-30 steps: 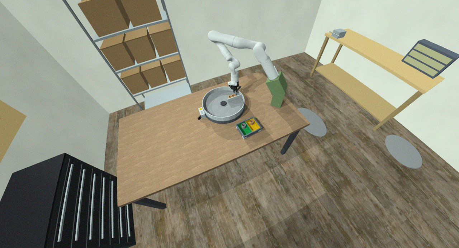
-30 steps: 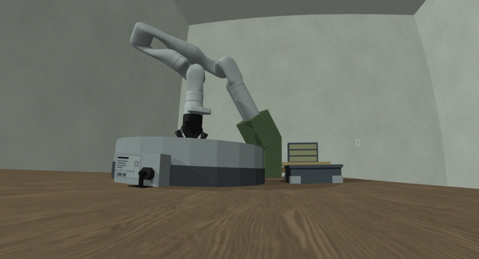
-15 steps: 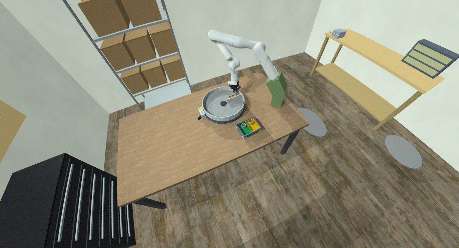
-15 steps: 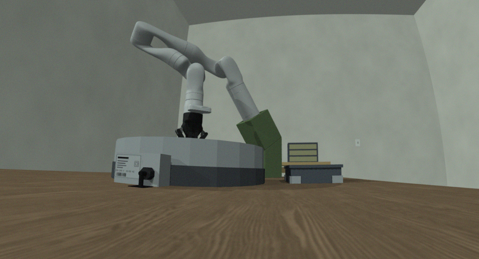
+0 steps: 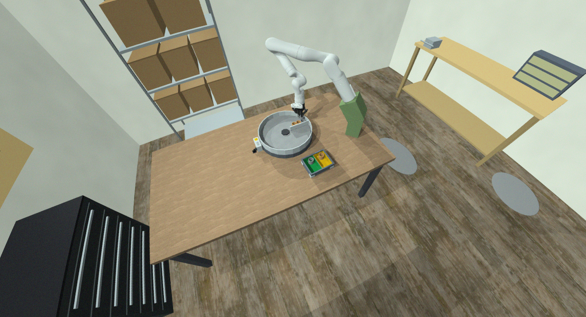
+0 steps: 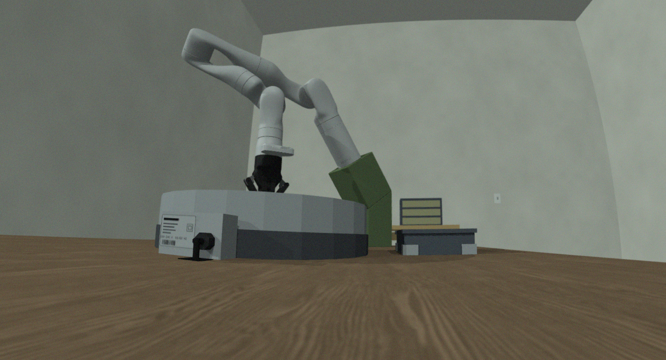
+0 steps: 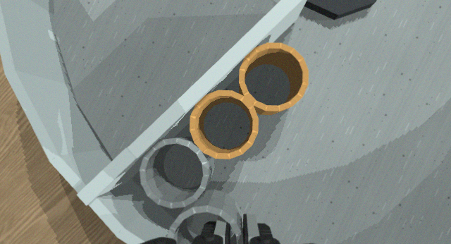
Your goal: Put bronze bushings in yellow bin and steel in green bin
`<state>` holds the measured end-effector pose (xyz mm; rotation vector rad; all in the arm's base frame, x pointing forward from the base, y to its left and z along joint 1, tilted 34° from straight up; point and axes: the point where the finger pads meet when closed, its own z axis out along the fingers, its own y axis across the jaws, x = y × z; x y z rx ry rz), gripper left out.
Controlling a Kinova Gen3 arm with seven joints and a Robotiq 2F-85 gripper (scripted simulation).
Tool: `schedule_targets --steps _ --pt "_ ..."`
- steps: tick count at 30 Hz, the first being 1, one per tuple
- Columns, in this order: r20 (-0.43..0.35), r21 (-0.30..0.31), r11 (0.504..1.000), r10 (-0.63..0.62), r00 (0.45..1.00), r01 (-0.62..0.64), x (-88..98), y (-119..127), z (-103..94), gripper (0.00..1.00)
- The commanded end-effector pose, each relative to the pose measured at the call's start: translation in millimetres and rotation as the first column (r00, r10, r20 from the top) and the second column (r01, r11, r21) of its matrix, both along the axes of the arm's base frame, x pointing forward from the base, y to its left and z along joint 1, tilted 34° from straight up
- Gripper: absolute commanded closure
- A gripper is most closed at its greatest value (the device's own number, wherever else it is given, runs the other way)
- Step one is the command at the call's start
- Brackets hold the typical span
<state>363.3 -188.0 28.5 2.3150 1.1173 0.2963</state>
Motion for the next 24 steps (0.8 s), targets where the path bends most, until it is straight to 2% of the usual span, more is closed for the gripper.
schedule_targets --steps 1,24 --pt "0.001 -0.001 1.000 0.001 1.000 -0.001 -0.4 0.5 1.4 1.00" --pt "0.001 -0.001 1.000 0.001 1.000 -0.001 -3.4 3.2 7.3 1.00"
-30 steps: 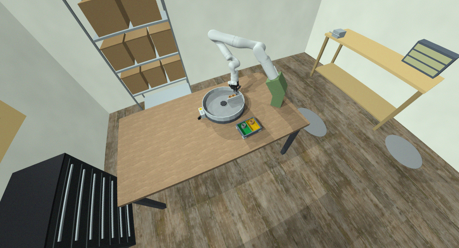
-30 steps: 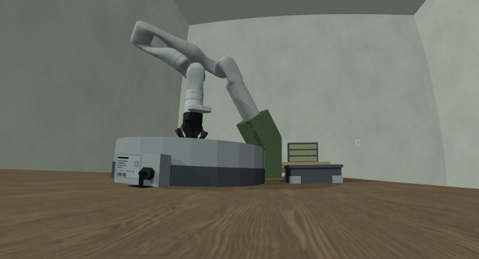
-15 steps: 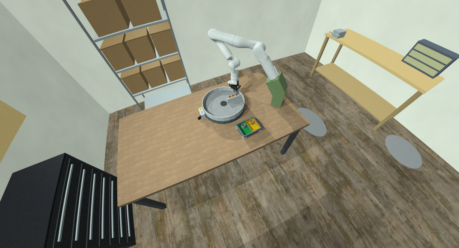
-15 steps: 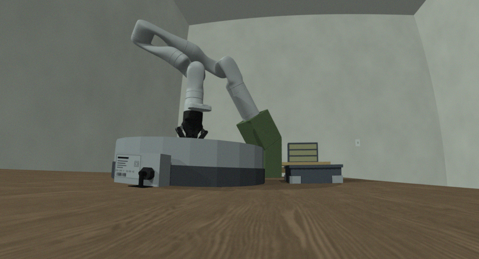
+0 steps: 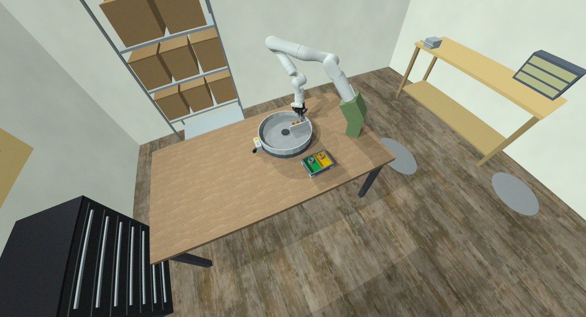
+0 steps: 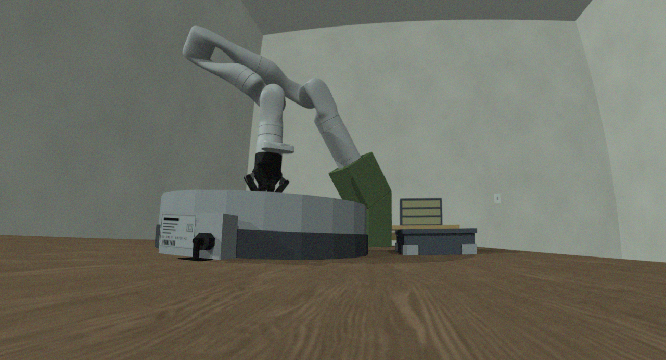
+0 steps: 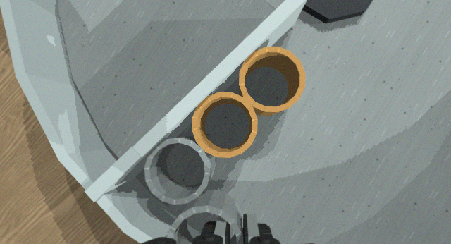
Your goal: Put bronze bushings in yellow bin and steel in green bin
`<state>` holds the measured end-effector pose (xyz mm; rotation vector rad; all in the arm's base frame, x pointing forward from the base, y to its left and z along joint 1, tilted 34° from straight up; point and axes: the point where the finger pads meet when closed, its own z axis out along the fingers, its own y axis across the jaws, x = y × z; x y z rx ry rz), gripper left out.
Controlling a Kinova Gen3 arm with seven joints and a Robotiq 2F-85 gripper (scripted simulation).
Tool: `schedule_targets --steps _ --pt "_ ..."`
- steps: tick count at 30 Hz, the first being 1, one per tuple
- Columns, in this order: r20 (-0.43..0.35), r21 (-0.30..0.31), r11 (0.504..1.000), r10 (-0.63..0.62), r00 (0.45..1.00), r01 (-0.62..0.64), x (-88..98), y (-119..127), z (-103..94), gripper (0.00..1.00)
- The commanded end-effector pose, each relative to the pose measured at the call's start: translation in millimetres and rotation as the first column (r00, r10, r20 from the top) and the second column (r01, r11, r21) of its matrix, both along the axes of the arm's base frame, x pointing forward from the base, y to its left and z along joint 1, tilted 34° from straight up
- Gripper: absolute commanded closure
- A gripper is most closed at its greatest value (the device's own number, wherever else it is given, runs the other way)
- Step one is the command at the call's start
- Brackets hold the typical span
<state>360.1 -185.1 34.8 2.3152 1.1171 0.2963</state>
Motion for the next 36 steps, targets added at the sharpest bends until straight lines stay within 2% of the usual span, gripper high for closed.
schedule_targets --steps 1,36 --pt "0.001 -0.001 1.000 0.001 1.000 -0.001 -0.5 0.5 1.5 1.00" --pt "0.001 -0.001 1.000 0.001 1.000 -0.001 -4.4 4.2 9.4 1.00"
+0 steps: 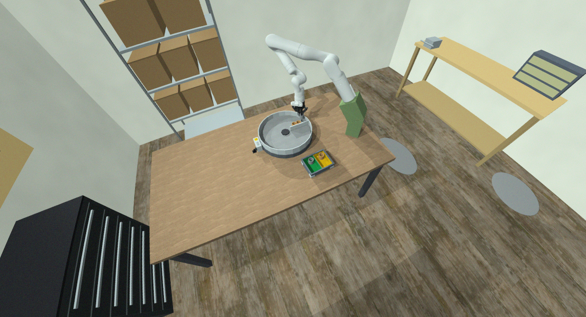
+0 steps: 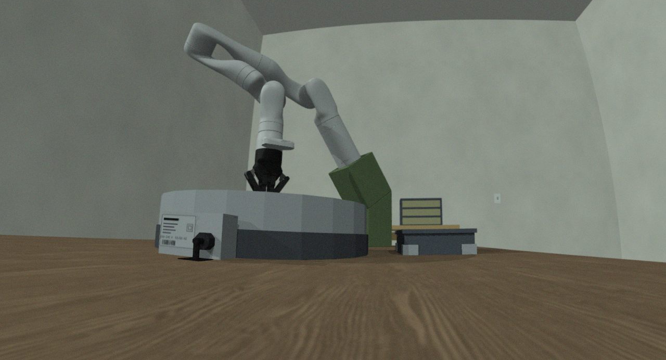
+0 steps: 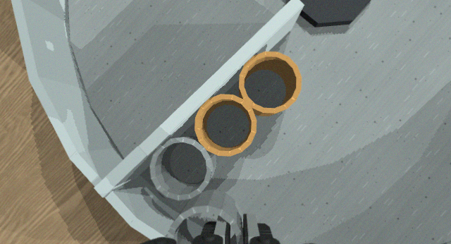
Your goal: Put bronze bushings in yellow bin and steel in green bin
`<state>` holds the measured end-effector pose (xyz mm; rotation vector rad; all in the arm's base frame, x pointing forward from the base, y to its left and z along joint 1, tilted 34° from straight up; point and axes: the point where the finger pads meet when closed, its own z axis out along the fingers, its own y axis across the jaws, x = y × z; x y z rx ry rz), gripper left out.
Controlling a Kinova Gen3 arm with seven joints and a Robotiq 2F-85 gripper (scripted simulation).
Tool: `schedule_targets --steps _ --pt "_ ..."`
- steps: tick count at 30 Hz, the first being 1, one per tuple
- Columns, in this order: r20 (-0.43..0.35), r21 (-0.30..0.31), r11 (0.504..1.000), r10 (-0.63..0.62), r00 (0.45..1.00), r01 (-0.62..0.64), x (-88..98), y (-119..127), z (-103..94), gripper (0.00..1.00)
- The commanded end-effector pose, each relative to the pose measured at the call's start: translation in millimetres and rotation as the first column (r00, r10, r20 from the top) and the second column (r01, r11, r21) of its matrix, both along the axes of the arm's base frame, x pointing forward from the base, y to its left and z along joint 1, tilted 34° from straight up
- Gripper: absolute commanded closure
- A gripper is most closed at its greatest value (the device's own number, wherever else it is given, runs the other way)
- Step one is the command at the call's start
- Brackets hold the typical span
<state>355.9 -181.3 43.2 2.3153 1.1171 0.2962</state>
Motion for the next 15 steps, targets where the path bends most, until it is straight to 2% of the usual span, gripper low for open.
schedule_targets --steps 1,15 --pt "0.001 -0.001 1.000 0.001 1.000 -0.001 -0.2 0.3 1.1 1.00" --pt "0.001 -0.001 1.000 0.001 1.000 -0.001 -1.5 1.5 3.6 1.00"
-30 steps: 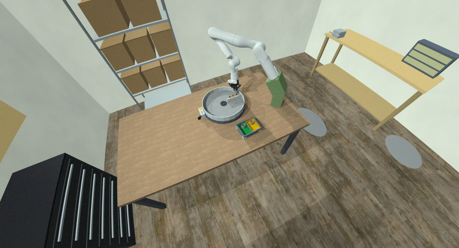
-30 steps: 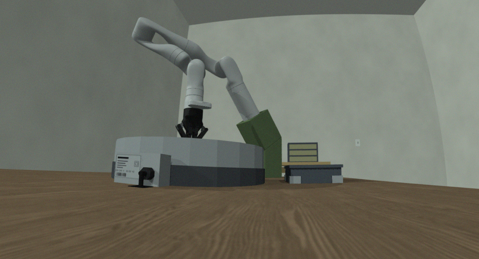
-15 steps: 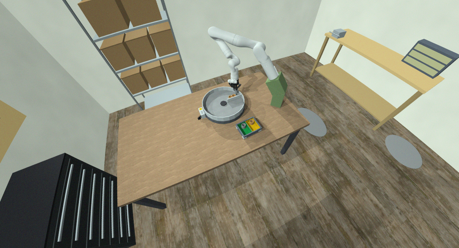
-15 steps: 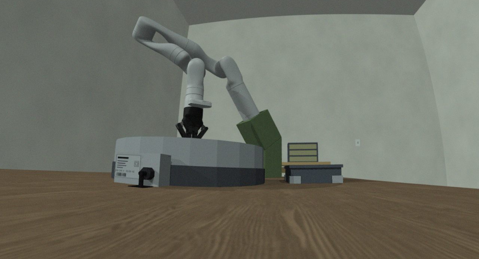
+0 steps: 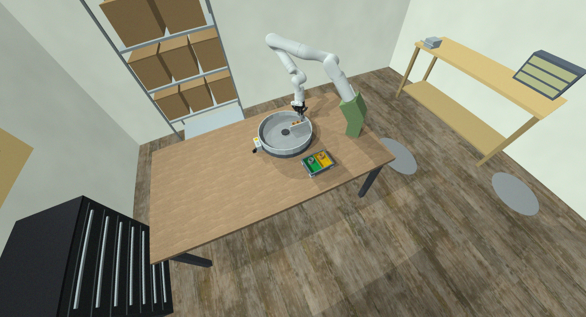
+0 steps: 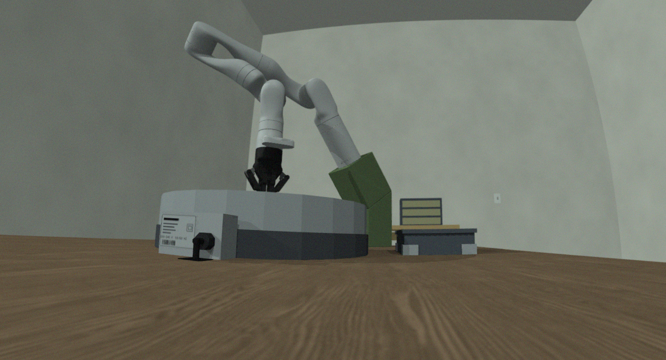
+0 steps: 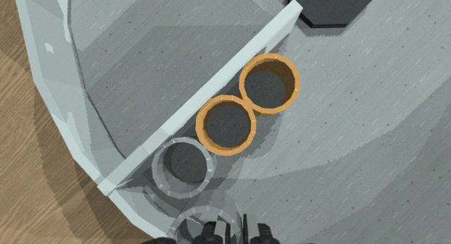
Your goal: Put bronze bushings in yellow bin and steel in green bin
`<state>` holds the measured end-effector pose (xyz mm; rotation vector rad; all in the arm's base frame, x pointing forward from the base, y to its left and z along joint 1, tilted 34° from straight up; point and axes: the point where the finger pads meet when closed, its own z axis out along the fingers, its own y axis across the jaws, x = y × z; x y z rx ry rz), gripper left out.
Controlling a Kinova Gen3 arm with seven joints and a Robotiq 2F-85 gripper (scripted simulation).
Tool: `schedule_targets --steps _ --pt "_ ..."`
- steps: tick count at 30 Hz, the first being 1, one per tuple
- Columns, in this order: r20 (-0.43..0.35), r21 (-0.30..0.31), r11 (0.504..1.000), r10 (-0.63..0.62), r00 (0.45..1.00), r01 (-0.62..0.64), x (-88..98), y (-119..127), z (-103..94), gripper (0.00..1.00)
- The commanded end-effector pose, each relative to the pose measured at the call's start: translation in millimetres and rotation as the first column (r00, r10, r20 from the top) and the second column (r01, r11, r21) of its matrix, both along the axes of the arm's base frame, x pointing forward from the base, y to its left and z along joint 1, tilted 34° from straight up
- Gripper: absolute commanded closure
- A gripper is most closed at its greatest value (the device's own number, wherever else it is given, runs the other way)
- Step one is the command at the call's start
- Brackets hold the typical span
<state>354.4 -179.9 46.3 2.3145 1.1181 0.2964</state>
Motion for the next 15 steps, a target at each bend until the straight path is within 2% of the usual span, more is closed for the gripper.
schedule_targets --steps 1,15 --pt "0.001 0.000 1.000 0.001 1.000 -0.001 0.0 0.1 0.5 1.00" --pt "0.001 0.000 1.000 0.001 1.000 -0.001 -2.5 2.4 5.4 1.00"
